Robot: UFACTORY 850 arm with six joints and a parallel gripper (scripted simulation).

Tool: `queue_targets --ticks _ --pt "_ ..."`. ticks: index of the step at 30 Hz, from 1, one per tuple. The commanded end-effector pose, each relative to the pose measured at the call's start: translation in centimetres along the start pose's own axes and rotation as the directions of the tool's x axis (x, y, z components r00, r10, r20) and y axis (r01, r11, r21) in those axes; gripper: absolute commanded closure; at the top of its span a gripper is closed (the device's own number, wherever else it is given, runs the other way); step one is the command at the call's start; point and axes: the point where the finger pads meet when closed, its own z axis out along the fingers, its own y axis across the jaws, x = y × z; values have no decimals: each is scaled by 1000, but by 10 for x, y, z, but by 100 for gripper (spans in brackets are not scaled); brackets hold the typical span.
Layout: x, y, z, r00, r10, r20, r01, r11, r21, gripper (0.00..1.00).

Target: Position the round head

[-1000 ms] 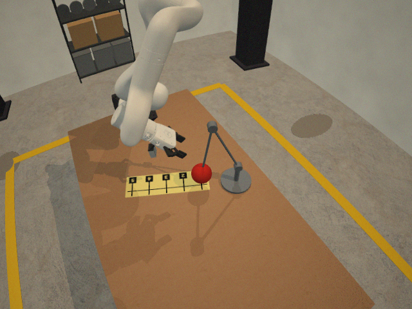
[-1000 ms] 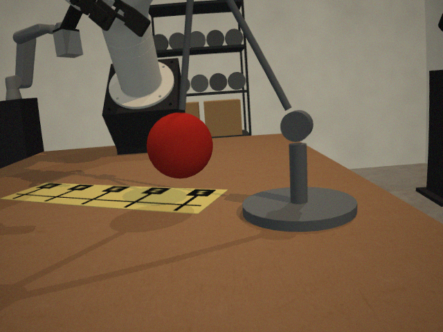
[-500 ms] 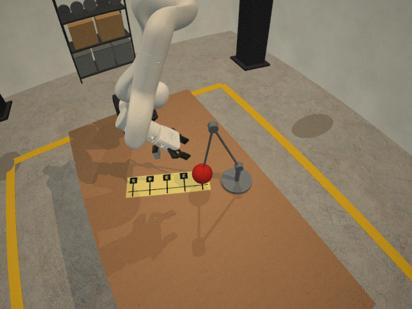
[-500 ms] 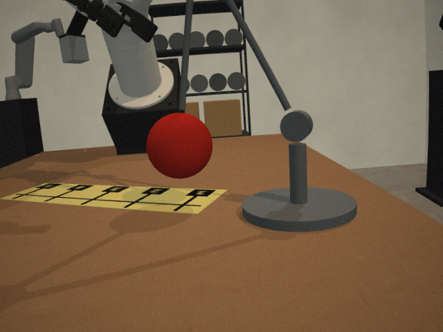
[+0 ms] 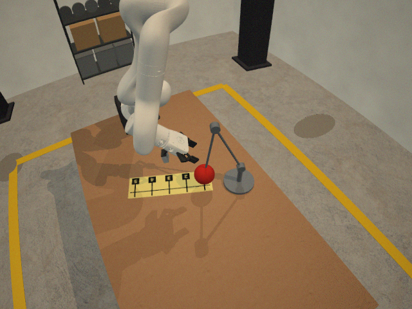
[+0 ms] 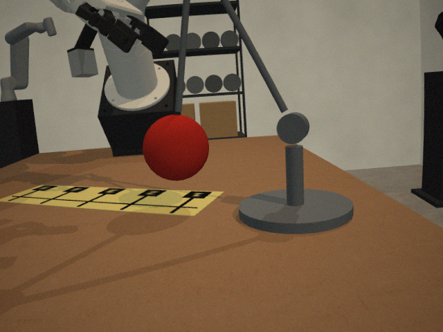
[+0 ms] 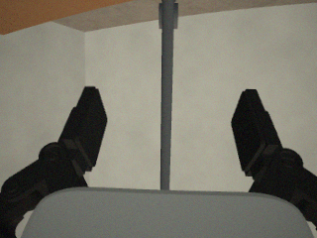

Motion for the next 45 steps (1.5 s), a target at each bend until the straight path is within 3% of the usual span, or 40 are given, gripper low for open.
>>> queue_targets --ticks 1,23,42,43,45 --pt "0 -1 13 1000 -1 5 1 1000 2 0" --pt "0 0 60 1000 2 20 -2 1000 -3 0" --pt "2 -2 78 1000 0 26 -1 1000 2 0" --pt "2 -2 78 1000 1 26 -1 1000 2 100" --pt "2 -2 77 1000 1 25 -1 1000 2 100"
